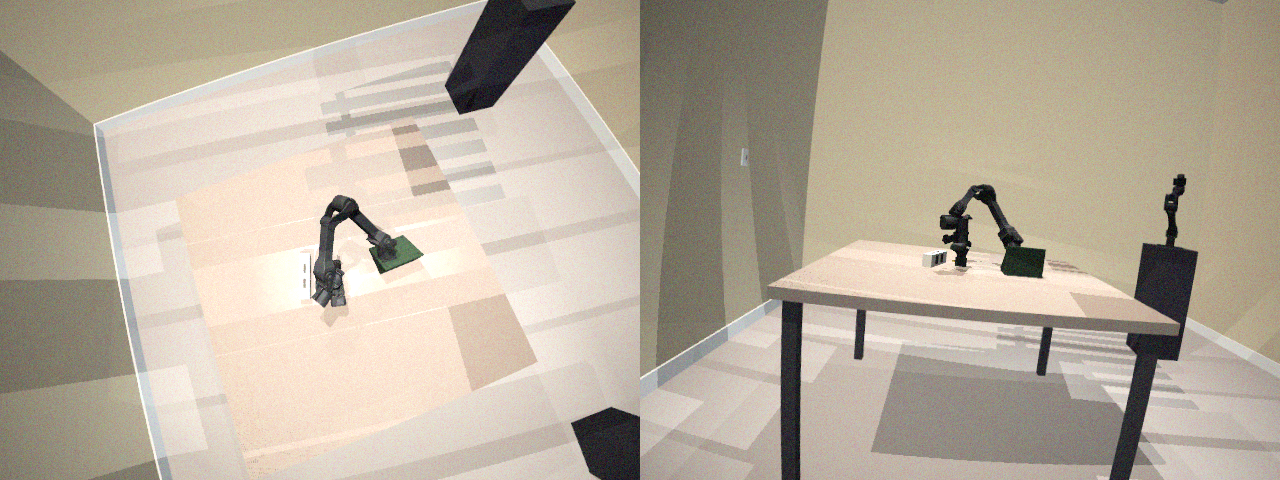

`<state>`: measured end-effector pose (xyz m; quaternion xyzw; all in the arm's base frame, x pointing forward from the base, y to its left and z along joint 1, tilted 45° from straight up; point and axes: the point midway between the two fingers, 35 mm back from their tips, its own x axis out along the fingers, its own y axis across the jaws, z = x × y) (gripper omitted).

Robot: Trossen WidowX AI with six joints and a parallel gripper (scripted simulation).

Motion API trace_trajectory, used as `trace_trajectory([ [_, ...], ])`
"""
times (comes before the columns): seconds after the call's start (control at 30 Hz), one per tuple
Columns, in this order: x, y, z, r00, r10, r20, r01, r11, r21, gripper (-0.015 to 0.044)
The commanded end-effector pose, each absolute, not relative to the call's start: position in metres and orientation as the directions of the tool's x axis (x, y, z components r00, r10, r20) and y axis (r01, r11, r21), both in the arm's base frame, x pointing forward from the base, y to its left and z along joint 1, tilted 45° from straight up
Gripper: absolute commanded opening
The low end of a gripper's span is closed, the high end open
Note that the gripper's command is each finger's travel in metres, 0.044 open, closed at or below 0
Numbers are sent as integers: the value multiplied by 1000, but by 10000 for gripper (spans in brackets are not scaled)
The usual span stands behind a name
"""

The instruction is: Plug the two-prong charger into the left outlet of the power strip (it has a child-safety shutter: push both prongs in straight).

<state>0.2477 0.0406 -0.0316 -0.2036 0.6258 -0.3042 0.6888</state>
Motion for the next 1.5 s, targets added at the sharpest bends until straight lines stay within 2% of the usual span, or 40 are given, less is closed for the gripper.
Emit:
trace_trajectory([
  [0.0,258,34,-30,43,-673,-738,232,725,-648,0],
  [1.47,311,22,-15,46,-675,-737,277,717,-639,0],
])
